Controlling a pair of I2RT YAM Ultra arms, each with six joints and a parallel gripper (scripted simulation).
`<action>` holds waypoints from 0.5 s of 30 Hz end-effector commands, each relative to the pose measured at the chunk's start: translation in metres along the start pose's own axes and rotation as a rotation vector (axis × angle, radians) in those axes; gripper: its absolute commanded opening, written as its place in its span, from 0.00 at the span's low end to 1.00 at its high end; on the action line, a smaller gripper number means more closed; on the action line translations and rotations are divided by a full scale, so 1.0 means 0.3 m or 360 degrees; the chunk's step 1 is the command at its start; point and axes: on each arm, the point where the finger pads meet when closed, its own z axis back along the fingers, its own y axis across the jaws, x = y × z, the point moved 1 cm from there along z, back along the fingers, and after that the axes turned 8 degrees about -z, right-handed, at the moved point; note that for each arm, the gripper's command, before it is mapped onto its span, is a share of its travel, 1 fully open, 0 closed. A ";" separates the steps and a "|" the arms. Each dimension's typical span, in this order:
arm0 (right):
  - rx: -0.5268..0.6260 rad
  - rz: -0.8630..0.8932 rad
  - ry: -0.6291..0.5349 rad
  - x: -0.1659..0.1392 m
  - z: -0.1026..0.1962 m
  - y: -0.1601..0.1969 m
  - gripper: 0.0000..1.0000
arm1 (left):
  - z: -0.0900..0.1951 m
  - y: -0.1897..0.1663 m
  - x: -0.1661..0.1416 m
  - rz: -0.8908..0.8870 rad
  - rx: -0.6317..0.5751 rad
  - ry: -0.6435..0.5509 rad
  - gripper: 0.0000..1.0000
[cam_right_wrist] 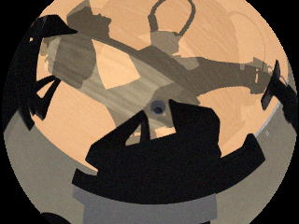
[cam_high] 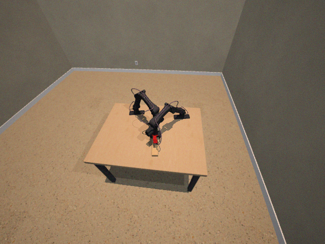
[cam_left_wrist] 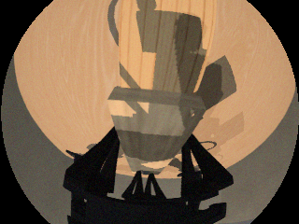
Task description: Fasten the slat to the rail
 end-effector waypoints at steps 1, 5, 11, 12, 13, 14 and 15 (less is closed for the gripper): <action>0.0019 0.0371 -0.0008 0.002 0.021 0.005 0.34 | 0.019 -0.003 0.005 0.0000 -0.0012 -0.0020 0.72; 0.0018 0.0700 -0.0011 0.002 0.022 0.005 0.34 | 0.019 -0.003 0.005 0.0000 -0.0012 -0.0020 0.72; 0.0016 0.1144 -0.0014 0.003 0.024 0.005 0.34 | 0.019 -0.003 0.005 0.0000 -0.0012 -0.0020 0.72; 0.0016 0.1218 -0.0015 0.003 0.024 0.005 0.34 | 0.019 -0.003 0.005 0.0000 -0.0012 -0.0020 0.72; 0.0015 0.1292 -0.0015 0.003 0.025 0.005 0.34 | 0.019 -0.003 0.005 0.0000 -0.0012 -0.0020 0.72; 0.0015 0.1366 -0.0016 0.003 0.025 0.005 0.34 | 0.019 -0.003 0.005 0.0000 -0.0012 -0.0020 0.72; 0.0015 0.1440 -0.0016 0.003 0.025 0.005 0.34 | 0.019 -0.003 0.005 0.0000 -0.0012 -0.0020 0.72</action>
